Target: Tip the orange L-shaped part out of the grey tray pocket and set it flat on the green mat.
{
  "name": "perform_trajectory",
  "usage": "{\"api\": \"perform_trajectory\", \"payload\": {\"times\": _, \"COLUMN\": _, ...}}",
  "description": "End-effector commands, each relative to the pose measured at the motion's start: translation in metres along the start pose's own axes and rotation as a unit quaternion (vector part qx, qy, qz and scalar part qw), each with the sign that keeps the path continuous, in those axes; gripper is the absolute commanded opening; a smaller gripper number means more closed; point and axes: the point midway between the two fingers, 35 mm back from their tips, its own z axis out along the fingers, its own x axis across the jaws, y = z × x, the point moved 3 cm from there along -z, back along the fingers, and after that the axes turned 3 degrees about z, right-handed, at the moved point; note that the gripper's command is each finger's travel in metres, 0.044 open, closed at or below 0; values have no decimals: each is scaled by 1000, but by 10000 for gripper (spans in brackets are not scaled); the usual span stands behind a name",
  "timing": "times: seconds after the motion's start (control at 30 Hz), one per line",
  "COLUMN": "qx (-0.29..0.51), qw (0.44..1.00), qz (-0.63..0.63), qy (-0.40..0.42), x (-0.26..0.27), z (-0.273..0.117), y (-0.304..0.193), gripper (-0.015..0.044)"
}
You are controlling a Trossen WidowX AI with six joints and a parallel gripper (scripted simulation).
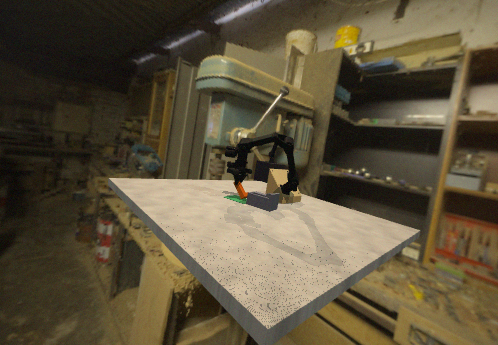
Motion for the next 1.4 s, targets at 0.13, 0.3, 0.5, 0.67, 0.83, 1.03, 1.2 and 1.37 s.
{"api": "perform_trajectory", "payload": {"times": 0.13, "qx": 4, "qw": 1000, "qz": 5, "qy": 0, "x": -2, "z": 6, "y": -1, "gripper": 0}}
{"api": "perform_trajectory", "payload": {"times": 0.3, "qx": 4, "qw": 1000, "qz": 5, "qy": 0, "x": -2, "z": 6, "y": -1, "gripper": 0}}
{"api": "perform_trajectory", "payload": {"times": 0.5, "qx": 4, "qw": 1000, "qz": 5, "qy": 0, "x": -2, "z": 6, "y": -1, "gripper": 0}}
{"api": "perform_trajectory", "payload": {"times": 0.67, "qx": 4, "qw": 1000, "qz": 5, "qy": 0, "x": -2, "z": 6, "y": -1, "gripper": 0}}
{"api": "perform_trajectory", "payload": {"times": 0.83, "qx": 2, "qw": 1000, "qz": 2, "qy": -1, "x": -1, "z": 5, "y": -1, "gripper": 53}}
{"api": "perform_trajectory", "payload": {"times": 1.03, "qx": 2, "qw": 1000, "qz": 2, "qy": -1, "x": -1, "z": 5, "y": -1, "gripper": 210}}
{"api": "perform_trajectory", "payload": {"times": 1.2, "qx": 2, "qw": 1000, "qz": 3, "qy": -1, "x": 0, "z": -15, "y": 1, "gripper": 341}}
{"api": "perform_trajectory", "payload": {"times": 1.37, "qx": 2, "qw": 1000, "qz": 6, "qy": -1, "x": -1, "z": -71, "y": 1, "gripper": 400}}
